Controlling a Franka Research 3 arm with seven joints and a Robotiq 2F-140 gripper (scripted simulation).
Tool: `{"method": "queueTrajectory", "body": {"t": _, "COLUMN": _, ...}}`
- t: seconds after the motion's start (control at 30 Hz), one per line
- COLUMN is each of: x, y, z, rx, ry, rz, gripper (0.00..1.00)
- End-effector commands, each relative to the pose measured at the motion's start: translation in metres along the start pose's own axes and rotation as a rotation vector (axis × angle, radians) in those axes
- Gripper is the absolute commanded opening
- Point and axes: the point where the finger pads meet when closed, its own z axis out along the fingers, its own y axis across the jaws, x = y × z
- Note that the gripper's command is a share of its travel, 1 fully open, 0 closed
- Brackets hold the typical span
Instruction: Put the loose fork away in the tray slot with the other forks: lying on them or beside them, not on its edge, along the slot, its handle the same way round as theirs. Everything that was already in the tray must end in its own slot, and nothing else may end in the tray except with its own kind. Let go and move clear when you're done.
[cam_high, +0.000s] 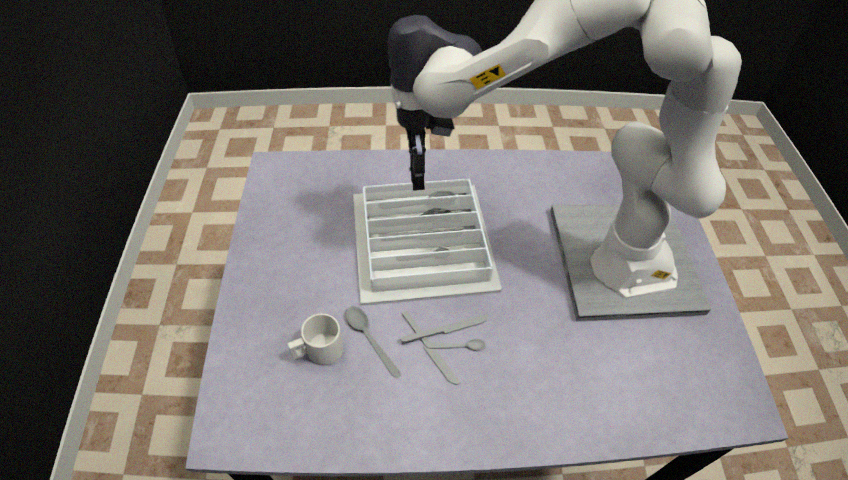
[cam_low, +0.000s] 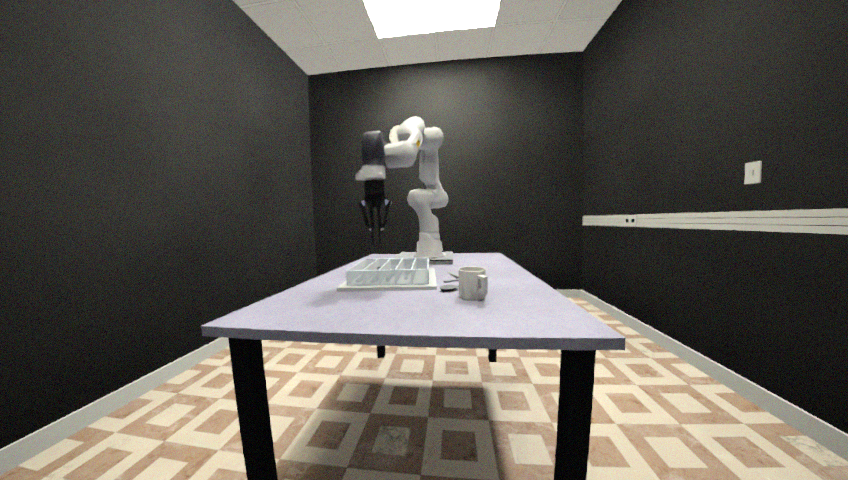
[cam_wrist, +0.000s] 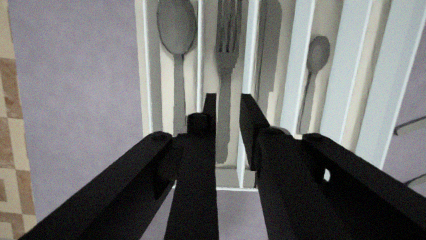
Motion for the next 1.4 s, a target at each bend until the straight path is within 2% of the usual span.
{"method": "queueTrajectory", "body": {"t": 0.0, "x": 0.0048, "y": 0.0012, "z": -0.0010, "rx": 0.000, "ry": 0.015, "rz": 0.027, "gripper": 0.21}}
{"method": "queueTrajectory", "body": {"t": 0.07, "x": 0.0048, "y": 0.0012, "z": -0.0011, "rx": 0.000, "ry": 0.015, "rz": 0.027, "gripper": 0.21}}
{"method": "queueTrajectory", "body": {"t": 0.1, "x": 0.0017, "y": 0.0004, "z": -0.0004, "rx": 0.000, "ry": 0.005, "rz": 0.005, "gripper": 1.00}}
{"method": "queueTrajectory", "body": {"t": 1.37, "x": 0.0017, "y": 0.0004, "z": -0.0004, "rx": 0.000, "ry": 0.005, "rz": 0.005, "gripper": 1.00}}
